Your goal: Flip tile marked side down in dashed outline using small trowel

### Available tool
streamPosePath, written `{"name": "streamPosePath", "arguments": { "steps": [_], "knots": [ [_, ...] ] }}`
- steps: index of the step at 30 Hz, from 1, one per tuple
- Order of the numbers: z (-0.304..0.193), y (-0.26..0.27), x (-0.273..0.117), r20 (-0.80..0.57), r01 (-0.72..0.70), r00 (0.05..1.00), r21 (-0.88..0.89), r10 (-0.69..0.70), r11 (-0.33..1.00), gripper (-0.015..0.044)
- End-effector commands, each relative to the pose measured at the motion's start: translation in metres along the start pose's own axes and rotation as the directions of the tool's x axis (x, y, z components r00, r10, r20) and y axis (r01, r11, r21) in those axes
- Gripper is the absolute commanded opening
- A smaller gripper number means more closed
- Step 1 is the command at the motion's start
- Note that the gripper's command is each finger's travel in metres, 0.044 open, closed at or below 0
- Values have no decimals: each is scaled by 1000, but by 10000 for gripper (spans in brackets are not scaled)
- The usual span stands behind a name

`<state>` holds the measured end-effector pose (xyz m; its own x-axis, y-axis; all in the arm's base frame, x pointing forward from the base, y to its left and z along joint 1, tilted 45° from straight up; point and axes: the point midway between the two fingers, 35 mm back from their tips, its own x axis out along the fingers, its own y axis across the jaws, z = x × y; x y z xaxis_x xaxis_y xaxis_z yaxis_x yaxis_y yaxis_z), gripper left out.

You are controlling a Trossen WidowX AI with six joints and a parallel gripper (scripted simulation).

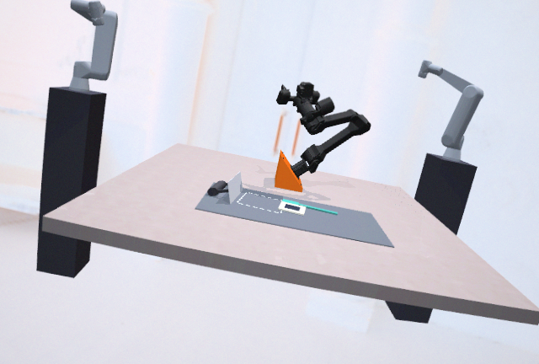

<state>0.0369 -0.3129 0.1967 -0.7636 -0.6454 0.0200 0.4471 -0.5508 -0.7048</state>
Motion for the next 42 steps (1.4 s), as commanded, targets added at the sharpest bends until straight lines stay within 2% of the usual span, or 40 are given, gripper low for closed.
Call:
{"name": "streamPosePath", "arguments": {
  "steps": [1, 11, 12, 21, 29, 42],
  "knots": [
    [1, 1, 0, 3, -2, 1000, -4, 2, 1000, 374],
    [35, 66, 3, 115, -123, 981, -248, 155, 961, 111],
    [38, 73, 3, 123, -136, 977, -274, 175, 952, 100],
    [51, 143, -1, 148, -257, 916, -497, 372, 829, 100],
    [46, 199, -11, 117, -351, 832, -647, 543, 677, 100],
    [13, 285, -34, -89, -494, 637, -809, 765, 318, 100]
  ]
}}
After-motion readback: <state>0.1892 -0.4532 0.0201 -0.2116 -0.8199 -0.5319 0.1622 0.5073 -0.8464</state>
